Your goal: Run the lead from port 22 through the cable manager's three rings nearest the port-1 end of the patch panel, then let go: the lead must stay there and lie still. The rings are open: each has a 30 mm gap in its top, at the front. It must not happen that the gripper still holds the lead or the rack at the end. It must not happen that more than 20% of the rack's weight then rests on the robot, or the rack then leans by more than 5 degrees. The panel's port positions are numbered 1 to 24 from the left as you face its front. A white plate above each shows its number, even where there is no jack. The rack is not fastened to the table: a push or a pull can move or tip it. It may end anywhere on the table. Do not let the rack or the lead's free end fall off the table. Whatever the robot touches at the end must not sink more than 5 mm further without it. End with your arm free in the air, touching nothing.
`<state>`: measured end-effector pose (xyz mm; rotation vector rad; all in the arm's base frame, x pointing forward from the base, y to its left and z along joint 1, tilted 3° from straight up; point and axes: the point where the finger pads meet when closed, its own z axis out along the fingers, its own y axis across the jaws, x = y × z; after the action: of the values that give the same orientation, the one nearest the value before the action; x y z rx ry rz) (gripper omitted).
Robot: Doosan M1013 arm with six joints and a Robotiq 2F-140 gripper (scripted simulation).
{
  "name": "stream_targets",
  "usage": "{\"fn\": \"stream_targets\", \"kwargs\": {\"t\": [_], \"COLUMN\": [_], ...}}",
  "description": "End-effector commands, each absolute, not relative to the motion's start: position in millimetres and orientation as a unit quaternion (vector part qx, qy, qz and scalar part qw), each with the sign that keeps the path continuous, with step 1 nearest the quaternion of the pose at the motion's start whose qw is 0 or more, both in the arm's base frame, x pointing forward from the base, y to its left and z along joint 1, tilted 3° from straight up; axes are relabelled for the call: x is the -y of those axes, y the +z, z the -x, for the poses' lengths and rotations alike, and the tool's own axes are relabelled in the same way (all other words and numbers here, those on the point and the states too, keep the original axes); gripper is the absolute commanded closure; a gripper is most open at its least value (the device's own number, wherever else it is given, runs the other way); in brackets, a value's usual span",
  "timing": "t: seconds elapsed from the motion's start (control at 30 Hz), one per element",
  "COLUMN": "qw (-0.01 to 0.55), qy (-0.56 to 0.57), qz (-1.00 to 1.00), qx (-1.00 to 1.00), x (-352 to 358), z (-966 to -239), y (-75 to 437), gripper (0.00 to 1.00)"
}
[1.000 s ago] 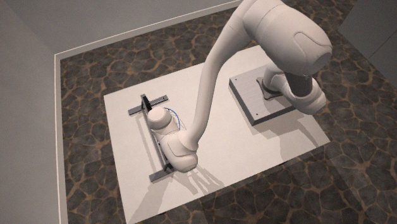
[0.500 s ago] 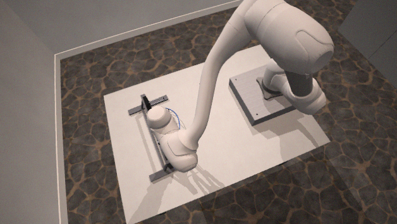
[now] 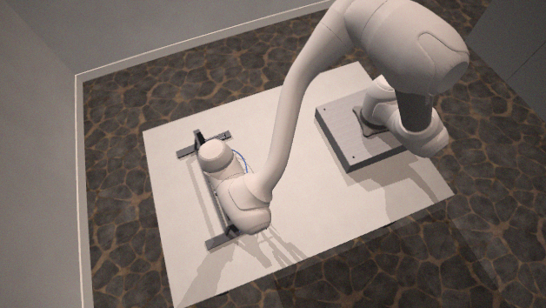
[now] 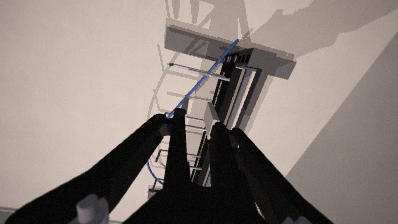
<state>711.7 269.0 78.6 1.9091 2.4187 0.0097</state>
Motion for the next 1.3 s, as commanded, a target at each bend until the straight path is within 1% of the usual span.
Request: {"fn": "stream_targets", "kwargs": {"t": [0.0, 0.37, 0.63, 0.67, 1.27], "qw": [0.030, 0.030, 0.030, 0.030, 0.030], "qy": [0.003, 0.003, 0.003, 0.003, 0.003], "qz": [-0.619, -0.619, -0.619, -0.619, -0.619], "qx": [-0.785, -0.785, -0.785, -0.785, -0.785], "x": [-269, -270, -270, -270, -270], "z": [-711, -710, -710, -710, -710], "y": [90, 110, 114, 114, 114], "gripper": [0.80, 0.80, 0.80, 1.00, 1.00]}}
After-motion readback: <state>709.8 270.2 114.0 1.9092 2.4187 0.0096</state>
